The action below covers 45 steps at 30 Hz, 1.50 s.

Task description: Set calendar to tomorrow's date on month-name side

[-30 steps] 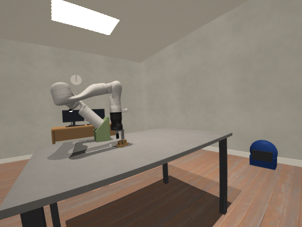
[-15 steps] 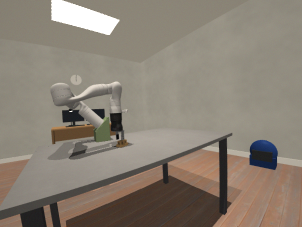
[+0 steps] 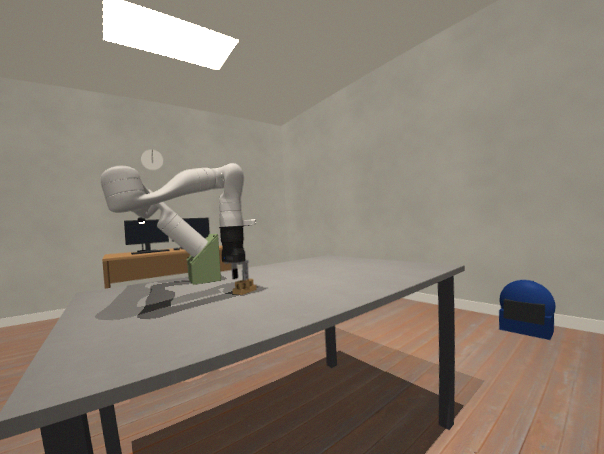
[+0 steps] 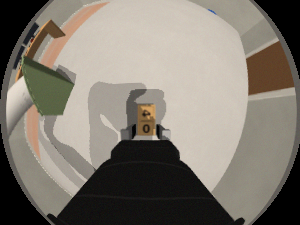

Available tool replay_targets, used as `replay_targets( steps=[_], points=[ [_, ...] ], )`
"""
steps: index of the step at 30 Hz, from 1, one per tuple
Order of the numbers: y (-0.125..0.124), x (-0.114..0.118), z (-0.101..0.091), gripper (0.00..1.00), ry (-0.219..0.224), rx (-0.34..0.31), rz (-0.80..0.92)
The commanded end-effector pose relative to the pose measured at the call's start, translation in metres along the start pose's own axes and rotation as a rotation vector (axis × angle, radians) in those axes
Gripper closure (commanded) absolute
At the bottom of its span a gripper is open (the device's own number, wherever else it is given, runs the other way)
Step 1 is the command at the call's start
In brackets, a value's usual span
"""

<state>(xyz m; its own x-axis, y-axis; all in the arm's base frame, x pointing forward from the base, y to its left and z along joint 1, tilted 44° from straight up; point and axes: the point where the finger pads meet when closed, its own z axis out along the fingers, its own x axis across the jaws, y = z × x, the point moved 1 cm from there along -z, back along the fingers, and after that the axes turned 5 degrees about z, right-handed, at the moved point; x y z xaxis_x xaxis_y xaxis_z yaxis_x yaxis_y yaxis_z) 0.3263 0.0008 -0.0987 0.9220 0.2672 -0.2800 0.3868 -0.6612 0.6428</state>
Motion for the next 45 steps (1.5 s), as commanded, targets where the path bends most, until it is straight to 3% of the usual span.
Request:
replay_targets(
  steps=[1,24,45],
  points=[
    [0.000,0.000,-0.001,0.13,0.002,0.000,0.000],
    [0.000,0.000,0.000,0.13,0.002,0.000,0.000],
    [0.000,0.000,0.026,0.13,0.002,0.000,0.000]
  ],
)
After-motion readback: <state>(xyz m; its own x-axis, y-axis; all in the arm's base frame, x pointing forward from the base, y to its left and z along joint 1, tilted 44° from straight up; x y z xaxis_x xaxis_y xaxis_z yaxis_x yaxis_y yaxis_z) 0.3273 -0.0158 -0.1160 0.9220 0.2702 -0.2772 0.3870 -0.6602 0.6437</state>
